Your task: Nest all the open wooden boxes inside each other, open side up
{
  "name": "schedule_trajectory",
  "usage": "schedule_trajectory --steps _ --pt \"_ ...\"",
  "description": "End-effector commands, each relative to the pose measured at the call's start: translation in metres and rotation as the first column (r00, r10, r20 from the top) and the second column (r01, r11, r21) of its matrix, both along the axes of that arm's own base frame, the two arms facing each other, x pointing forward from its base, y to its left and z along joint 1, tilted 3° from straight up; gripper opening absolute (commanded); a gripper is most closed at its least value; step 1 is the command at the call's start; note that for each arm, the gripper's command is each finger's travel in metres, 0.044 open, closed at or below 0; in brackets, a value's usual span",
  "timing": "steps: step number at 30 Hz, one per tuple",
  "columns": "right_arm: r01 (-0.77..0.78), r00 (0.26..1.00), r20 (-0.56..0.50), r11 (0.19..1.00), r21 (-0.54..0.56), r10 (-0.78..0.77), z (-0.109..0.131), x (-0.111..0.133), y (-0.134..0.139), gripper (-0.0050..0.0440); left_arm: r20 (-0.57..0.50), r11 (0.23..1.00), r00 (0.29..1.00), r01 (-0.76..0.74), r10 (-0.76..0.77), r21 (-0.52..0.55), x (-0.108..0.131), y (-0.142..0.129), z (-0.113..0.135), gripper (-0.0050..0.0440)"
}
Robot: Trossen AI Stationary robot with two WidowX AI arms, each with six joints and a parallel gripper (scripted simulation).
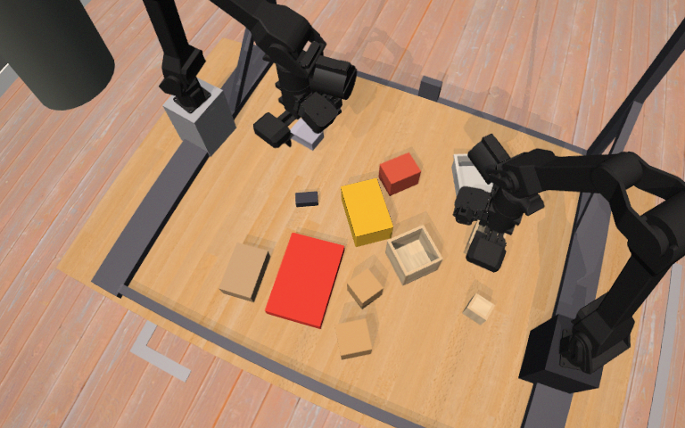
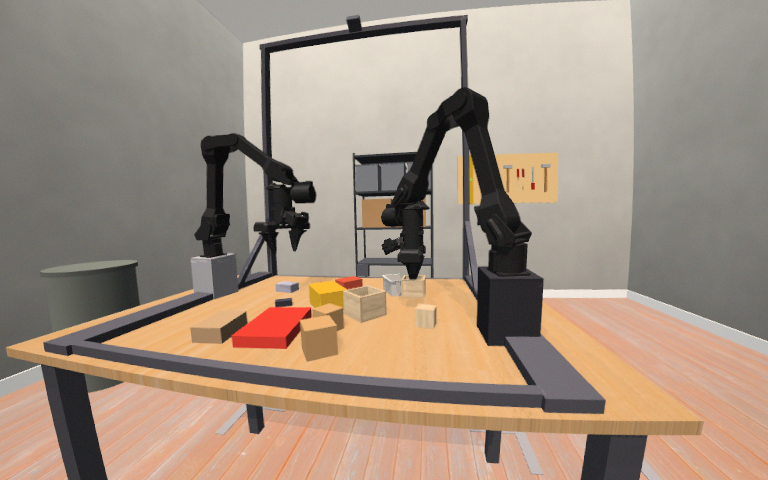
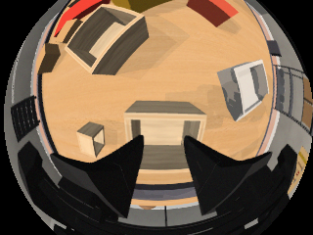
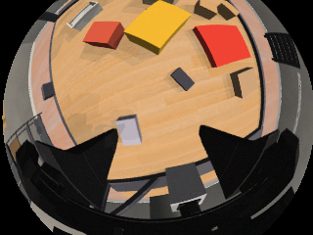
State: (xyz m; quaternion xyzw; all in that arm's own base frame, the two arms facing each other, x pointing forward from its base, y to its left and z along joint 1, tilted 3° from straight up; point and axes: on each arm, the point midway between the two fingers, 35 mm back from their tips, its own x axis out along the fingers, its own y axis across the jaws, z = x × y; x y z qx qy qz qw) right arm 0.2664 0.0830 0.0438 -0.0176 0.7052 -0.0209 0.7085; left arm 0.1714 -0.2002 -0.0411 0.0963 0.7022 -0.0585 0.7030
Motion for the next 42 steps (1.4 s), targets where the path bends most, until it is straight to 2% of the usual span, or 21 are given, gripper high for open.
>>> schedule_trajectory --steps 1,8,9,23,25,35,42 --pt "-0.005 1.0 0.025 1.0 0.009 0.005 0.007 0.005 0.002 0.04 0.027 0.999 1.0 0.0 0.001 -0.033 0.004 -0.008 0.032 0.0262" --pt "-0.005 1.0 0.025 1.0 0.009 0.005 0.007 0.005 0.002 0.04 0.027 0.999 1.0 0.0 0.001 -0.033 0.006 -0.008 0.031 0.0262" --pt "-0.005 1.0 0.025 1.0 0.009 0.005 0.007 0.005 0.002 0.04 0.015 1.0 1.0 0.001 -0.001 -0.018 0.006 -0.005 0.025 0.0262" --pt "-0.005 1.0 0.025 1.0 0.009 0.005 0.007 0.005 0.002 0.04 0.022 1.0 1.0 0.002 -0.001 -0.015 0.079 0.01 0.05 0.0262" --pt "-0.005 1.0 0.025 1.0 0.009 0.005 0.007 0.005 0.002 0.04 0.022 1.0 1.0 0.002 -0.001 -0.015 0.079 0.01 0.05 0.0262" --pt "-0.005 1.0 0.025 1.0 0.009 0.005 0.007 0.005 0.002 0.04 0.023 1.0 1.0 0.001 -0.001 -0.009 0.131 0.039 0.073 0.0262" --pt "-0.005 1.0 0.025 1.0 0.009 0.005 0.007 0.005 0.002 0.04 0.021 1.0 1.0 0.001 -0.001 -0.01 0.141 0.046 0.078 0.0262"
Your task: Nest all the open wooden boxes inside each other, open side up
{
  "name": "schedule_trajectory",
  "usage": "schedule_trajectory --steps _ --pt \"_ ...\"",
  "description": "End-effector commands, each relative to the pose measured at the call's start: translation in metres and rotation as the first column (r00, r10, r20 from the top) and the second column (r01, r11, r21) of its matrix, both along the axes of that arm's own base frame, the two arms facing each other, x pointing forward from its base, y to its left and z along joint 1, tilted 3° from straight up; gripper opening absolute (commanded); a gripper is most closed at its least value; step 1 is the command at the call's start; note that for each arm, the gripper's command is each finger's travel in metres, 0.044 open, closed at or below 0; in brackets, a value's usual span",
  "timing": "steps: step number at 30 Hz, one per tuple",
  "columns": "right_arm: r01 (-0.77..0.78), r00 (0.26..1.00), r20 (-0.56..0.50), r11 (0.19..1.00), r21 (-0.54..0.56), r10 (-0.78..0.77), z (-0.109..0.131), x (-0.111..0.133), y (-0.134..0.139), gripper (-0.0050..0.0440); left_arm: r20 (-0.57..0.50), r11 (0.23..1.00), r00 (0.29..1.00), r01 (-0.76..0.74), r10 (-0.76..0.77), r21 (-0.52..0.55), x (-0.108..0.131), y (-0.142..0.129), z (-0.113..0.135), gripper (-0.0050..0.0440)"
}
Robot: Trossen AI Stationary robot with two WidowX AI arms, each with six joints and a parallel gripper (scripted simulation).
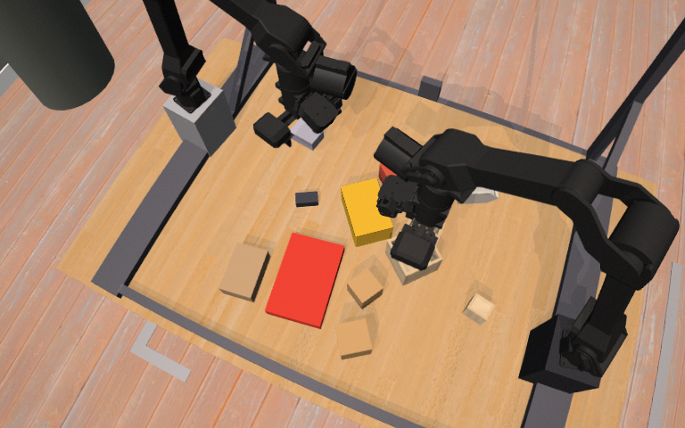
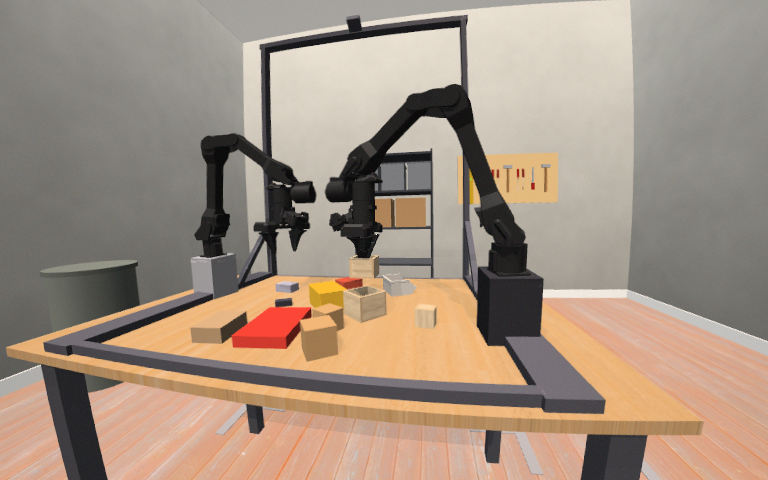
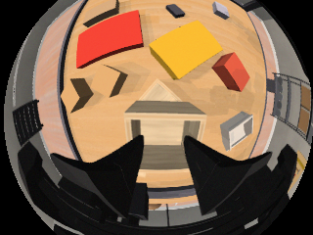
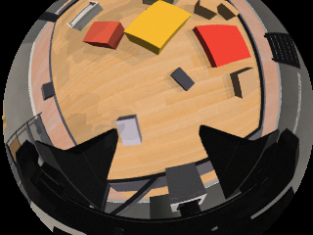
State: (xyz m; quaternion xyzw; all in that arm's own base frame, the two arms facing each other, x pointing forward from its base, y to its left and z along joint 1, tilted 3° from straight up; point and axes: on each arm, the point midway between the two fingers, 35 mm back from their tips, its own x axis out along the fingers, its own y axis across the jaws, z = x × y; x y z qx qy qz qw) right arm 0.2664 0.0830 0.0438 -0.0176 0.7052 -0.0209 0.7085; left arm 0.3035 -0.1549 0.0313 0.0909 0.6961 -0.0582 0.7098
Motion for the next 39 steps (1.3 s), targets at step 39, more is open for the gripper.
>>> schedule_trajectory --steps 39 --pt "0.108 0.608 0.772 0.944 -0.311 0.185 -0.011 0.092 0.067 0.04 0.008 1.0 1.0 0.008 -0.008 -0.004 0.006 0.0 0.007 0.0262"
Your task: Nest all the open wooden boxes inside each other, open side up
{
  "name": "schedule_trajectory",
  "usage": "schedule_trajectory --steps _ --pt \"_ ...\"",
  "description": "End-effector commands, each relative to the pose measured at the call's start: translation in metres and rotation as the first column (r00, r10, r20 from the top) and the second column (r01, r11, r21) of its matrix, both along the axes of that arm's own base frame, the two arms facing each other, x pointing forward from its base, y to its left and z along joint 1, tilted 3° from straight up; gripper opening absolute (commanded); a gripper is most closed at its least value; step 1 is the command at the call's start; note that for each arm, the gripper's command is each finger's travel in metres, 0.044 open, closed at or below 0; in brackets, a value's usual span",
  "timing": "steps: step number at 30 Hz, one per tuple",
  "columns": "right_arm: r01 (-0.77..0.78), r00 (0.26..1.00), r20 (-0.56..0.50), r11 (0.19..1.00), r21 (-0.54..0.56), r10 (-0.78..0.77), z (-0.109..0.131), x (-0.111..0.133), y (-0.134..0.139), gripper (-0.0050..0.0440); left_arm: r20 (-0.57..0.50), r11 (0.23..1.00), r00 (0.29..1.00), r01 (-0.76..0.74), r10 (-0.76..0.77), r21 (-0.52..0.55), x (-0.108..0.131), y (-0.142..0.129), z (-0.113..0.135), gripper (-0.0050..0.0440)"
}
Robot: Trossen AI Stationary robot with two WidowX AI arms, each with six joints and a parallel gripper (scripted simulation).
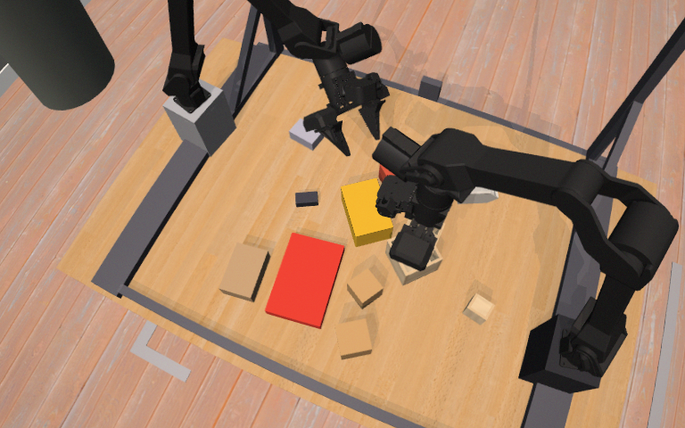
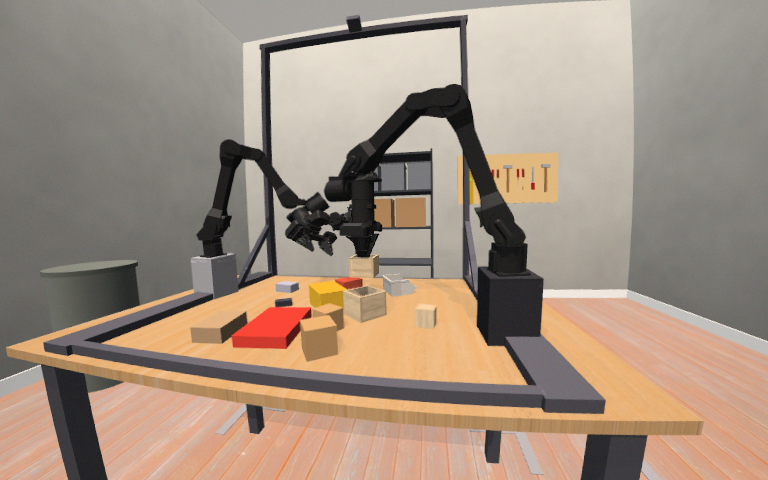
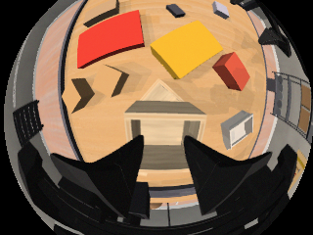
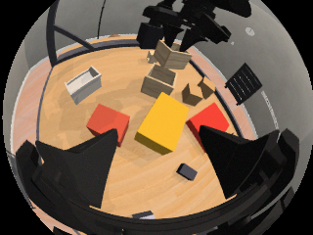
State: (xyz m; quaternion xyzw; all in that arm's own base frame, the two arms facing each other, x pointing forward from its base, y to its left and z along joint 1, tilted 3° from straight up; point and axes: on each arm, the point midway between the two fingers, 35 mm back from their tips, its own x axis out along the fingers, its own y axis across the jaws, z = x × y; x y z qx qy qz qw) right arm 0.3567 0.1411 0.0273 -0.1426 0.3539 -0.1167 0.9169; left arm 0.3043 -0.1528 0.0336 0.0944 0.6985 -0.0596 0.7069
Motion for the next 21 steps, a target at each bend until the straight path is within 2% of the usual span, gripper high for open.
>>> schedule_trajectory --steps 1,10,12,21 --pt "0.008 0.992 0.129 1.0 -0.008 -0.007 0.007 0.002 0.01 0.04 0.015 1.0 1.0 0.001 -0.001 -0.008 0.005 -0.002 0.005 0.0262" --pt "0.049 0.948 0.314 0.999 0.006 -0.048 0.018 -0.004 0.023 0.04 0.015 1.0 1.0 0.001 -0.001 -0.008 0.005 -0.002 0.005 0.0262" --pt "0.049 0.948 0.314 0.999 0.006 -0.048 0.018 -0.004 0.023 0.04 0.015 1.0 1.0 0.001 -0.001 -0.008 0.005 -0.002 0.005 0.0262" --pt "0.1 0.872 0.476 0.994 0.053 -0.113 0.03 -0.018 0.032 0.04 0.015 1.0 1.0 0.001 -0.001 -0.008 0.005 -0.002 0.005 0.0262"
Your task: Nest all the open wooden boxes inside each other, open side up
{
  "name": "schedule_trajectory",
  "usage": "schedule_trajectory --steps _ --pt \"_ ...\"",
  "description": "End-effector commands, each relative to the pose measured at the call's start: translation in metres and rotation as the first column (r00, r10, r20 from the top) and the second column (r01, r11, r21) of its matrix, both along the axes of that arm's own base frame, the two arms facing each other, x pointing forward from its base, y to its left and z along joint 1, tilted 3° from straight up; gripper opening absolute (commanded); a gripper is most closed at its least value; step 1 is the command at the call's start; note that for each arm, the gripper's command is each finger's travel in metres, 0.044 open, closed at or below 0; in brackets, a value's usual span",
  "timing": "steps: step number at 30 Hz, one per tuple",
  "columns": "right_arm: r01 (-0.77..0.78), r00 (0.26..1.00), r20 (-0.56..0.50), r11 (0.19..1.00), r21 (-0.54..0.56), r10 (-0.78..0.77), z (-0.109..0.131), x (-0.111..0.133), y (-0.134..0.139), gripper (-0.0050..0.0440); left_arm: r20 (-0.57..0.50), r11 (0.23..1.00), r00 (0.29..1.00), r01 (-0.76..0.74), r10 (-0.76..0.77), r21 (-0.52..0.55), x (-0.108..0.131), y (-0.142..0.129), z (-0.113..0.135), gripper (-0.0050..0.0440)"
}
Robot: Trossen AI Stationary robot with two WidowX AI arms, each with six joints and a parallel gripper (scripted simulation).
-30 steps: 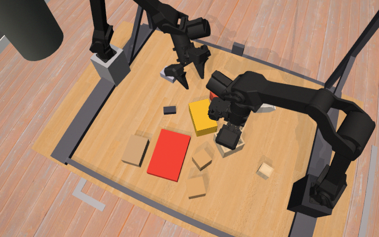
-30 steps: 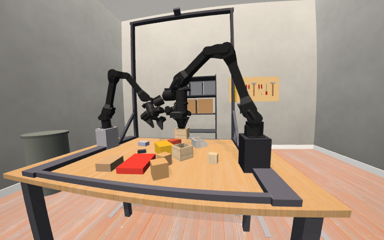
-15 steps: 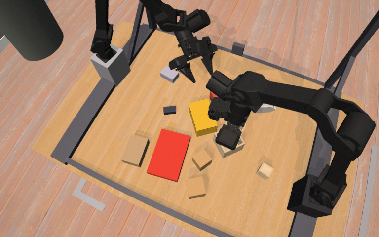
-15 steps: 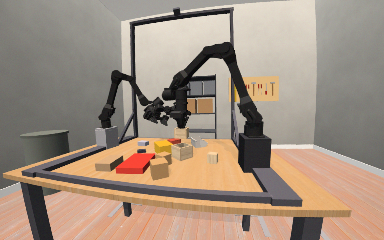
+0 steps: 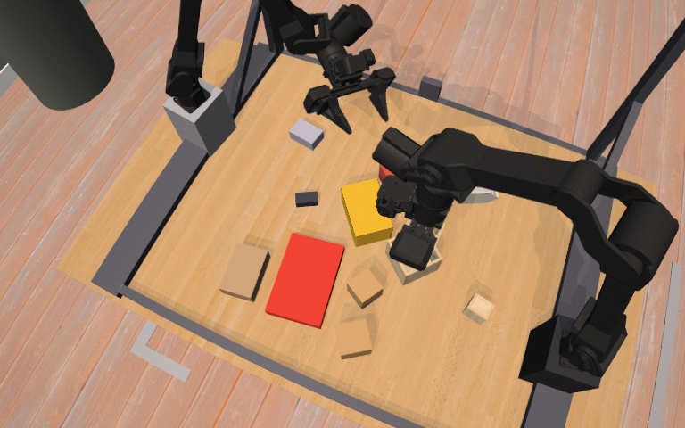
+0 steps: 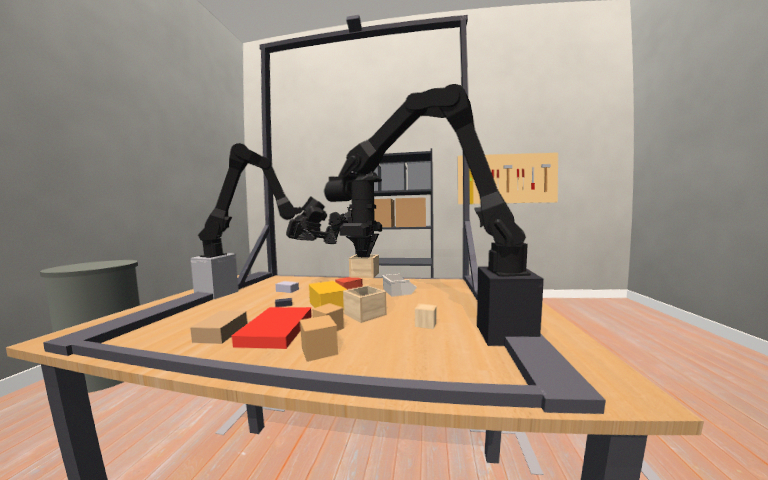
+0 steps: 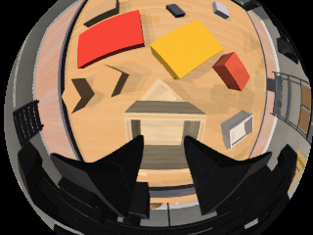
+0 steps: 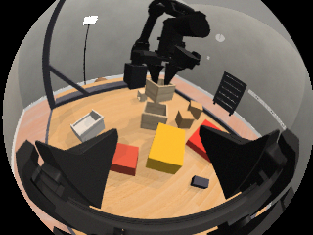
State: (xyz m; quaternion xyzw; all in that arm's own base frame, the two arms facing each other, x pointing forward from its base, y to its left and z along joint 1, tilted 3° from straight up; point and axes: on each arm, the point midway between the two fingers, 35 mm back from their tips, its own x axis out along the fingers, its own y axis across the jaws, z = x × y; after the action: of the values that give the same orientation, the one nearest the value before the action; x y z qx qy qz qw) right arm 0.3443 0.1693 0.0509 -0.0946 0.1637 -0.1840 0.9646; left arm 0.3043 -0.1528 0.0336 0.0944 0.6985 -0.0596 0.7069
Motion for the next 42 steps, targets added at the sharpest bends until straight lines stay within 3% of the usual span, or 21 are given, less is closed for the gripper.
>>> schedule_trajectory --steps 1,14,26,33,40,42 --pt "0.02 0.995 0.098 1.0 0.022 -0.022 0.008 -0.007 0.004 0.04 0.015 1.0 1.0 0.001 -0.001 -0.008 0.005 -0.002 0.005 0.0262" --pt "0.07 0.966 0.243 0.992 0.102 -0.093 0.019 -0.025 0.008 0.04 0.015 1.0 1.0 0.001 -0.001 -0.008 0.005 -0.002 0.005 0.0262" --pt "0.071 0.96 0.26 0.99 0.125 -0.102 0.025 -0.024 0.009 0.04 0.011 1.0 1.0 -0.005 0.005 -0.005 0.008 -0.001 0.003 0.0262" --pt "0.071 0.96 0.26 0.99 0.125 -0.102 0.025 -0.024 0.009 0.04 0.011 0.984 0.984 -0.179 0.179 -0.005 0.005 -0.001 0.0 0.0262" --pt "0.071 0.96 0.26 0.99 0.125 -0.102 0.025 -0.024 0.009 0.04 0.021 0.912 0.912 -0.41 0.41 -0.014 0.005 -0.001 0.0 0.0262" --pt "0.071 0.96 0.26 0.99 0.125 -0.102 0.025 -0.024 0.009 0.04 0.021 0.912 0.912 -0.41 0.41 -0.014 0.005 -0.001 0.0 0.0262"
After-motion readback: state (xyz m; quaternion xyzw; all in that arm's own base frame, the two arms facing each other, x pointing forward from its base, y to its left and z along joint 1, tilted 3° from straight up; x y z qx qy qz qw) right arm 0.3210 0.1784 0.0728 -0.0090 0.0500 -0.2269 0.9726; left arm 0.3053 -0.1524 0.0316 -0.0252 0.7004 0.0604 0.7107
